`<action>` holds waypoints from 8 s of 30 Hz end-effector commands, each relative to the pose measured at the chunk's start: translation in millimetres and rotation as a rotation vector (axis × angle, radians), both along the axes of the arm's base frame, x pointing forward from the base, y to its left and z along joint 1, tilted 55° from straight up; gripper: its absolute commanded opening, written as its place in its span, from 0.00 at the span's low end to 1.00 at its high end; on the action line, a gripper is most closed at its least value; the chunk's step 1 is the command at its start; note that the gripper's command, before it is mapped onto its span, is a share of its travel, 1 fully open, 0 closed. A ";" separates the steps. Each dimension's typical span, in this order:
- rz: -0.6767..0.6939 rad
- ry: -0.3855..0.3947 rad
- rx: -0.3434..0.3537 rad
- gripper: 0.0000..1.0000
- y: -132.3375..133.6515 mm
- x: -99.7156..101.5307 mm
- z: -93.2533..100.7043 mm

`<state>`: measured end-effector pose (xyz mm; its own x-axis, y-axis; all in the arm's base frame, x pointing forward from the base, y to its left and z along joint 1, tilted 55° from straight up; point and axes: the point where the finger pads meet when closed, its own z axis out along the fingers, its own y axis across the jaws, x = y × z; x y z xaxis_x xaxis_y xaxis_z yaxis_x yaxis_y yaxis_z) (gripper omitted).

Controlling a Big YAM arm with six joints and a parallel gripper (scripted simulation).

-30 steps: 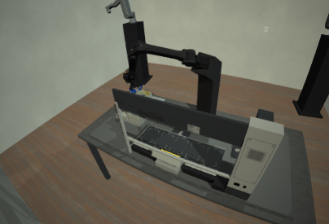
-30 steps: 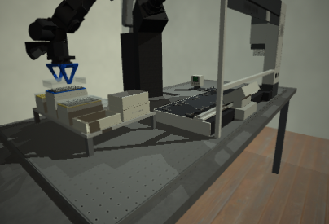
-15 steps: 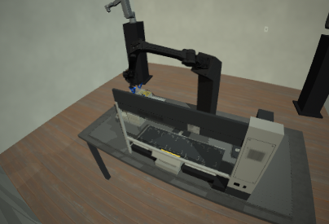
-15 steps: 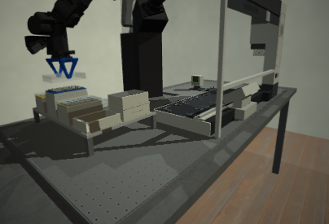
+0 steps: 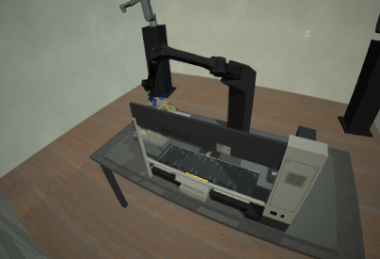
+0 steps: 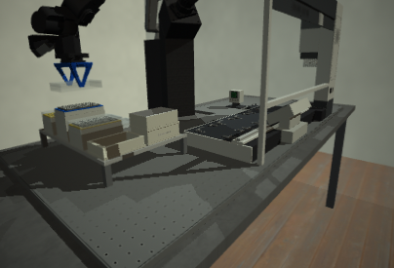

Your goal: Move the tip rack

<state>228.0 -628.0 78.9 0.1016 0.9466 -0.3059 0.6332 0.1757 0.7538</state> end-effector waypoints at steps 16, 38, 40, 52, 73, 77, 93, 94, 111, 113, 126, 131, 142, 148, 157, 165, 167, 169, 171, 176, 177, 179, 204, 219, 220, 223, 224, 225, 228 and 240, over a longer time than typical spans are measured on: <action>-0.023 0.001 -0.049 0.00 -2.7 -42.3 40.1; -0.023 0.002 -0.040 0.00 11.1 -67.7 54.8; -0.023 0.002 -0.043 0.00 11.1 -70.2 58.0; -0.010 0.001 -0.037 0.00 10.0 -59.7 53.8; 0.004 -0.003 -0.041 0.00 92.0 -40.1 30.1; 0.004 -0.003 -0.041 0.00 101.4 -39.2 26.5; 0.004 -0.003 -0.037 0.00 172.3 -32.7 -0.8; 0.004 -0.003 -0.037 0.00 172.3 -32.7 -0.8; 0.004 -0.004 -0.034 0.00 243.3 -26.2 -27.6; 0.004 -0.004 -0.033 0.00 252.8 -25.3 -31.1; -0.003 -0.004 -0.023 0.00 280.6 -23.9 -46.5; 0.003 -0.001 -0.017 0.00 288.2 -12.7 -31.9; 0.003 -0.006 -0.023 0.00 297.9 22.8 12.2; 0.003 -0.007 -0.025 0.00 301.7 35.7 28.4; 0.003 -0.012 -0.028 0.00 310.4 64.6 65.1; 0.004 0.012 0.014 0.00 319.9 73.4 58.5; -0.006 0.012 0.014 0.00 316.8 70.1 58.5; -0.003 -0.005 -0.025 0.00 311.4 71.9 71.4; -0.003 -0.005 -0.025 0.00 311.4 71.9 71.4; -0.003 -0.005 -0.025 0.00 311.4 71.9 71.4; -0.003 -0.005 -0.025 0.00 311.4 71.9 71.4; -0.003 -0.005 -0.025 0.00 311.4 71.9 71.4; -0.011 0.005 -0.016 0.00 249.7 32.8 49.3; -0.013 0.003 -0.021 0.00 186.3 24.3 72.3; -0.014 0.003 -0.021 0.00 181.4 23.6 74.1; -0.014 0.003 -0.022 0.00 166.9 21.6 79.4; -0.015 0.003 -0.023 0.00 162.0 20.9 81.1; -0.015 0.003 -0.023 0.00 157.2 20.2 82.9; -0.016 0.004 -0.024 0.00 151.8 19.2 84.6; 0.018 0.004 -0.026 0.00 164.0 34.5 84.4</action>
<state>255.8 -464.5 158.9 0.1050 0.9431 -0.3154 0.6345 0.1807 0.7515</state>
